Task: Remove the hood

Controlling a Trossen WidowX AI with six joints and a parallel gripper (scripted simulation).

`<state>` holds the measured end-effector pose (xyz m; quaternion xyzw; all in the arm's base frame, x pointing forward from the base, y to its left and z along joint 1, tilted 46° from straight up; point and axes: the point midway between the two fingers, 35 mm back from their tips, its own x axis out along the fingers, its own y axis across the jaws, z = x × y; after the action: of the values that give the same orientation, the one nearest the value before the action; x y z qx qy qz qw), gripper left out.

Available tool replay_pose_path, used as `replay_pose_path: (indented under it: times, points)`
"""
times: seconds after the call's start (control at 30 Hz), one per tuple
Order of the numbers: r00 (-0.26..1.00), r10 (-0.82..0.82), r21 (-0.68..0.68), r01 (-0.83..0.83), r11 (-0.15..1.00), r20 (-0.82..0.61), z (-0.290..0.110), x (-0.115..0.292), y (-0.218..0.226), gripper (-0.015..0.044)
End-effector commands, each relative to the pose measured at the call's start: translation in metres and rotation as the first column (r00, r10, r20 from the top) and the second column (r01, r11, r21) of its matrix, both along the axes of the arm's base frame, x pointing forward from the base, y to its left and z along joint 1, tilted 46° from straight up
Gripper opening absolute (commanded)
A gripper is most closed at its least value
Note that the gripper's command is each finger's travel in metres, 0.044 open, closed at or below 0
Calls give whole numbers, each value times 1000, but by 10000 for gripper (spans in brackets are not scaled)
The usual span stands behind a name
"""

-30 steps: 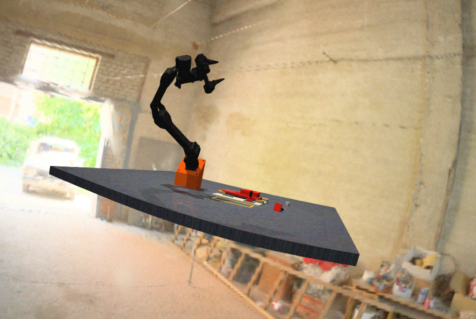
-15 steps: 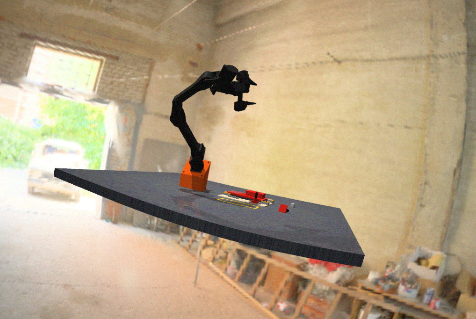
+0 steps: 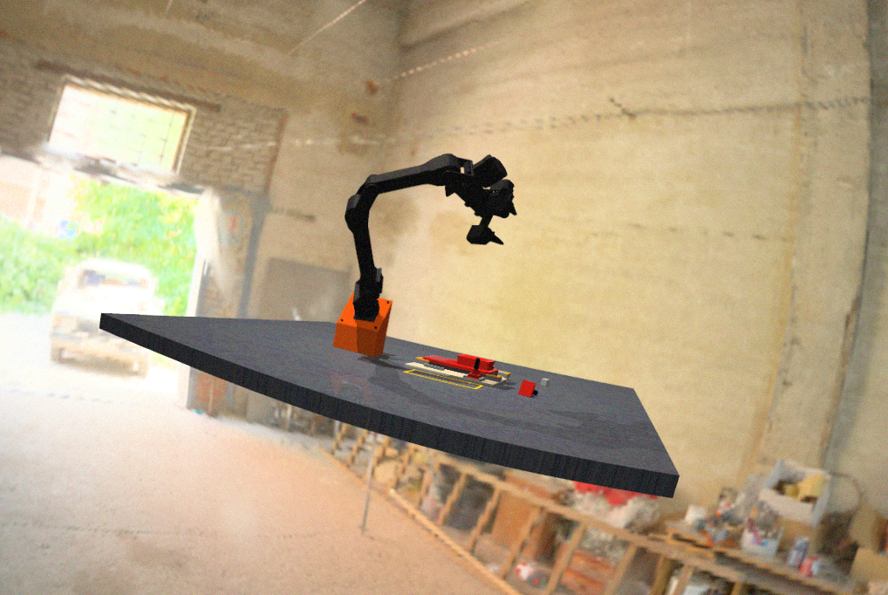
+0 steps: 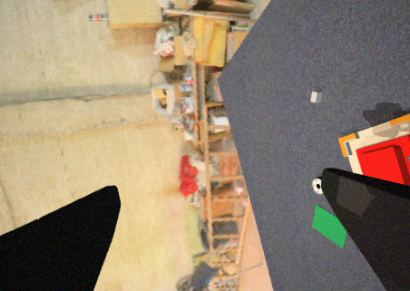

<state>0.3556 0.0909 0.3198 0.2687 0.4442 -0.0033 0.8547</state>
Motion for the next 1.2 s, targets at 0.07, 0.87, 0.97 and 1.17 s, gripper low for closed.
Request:
replay_pose_path:
  times: [0.07,0.87,0.97,1.17]
  points:
    - [988,-66,-129,48,991,-142,-62,20,-5,440]
    - [790,-363,-776,-212,594,-494,-310,1,-53,440]
    - [772,-386,-814,-278,510,-505,-330,-8,-61,440]
    - [770,-388,-816,-283,504,-506,-330,-12,-63,440]
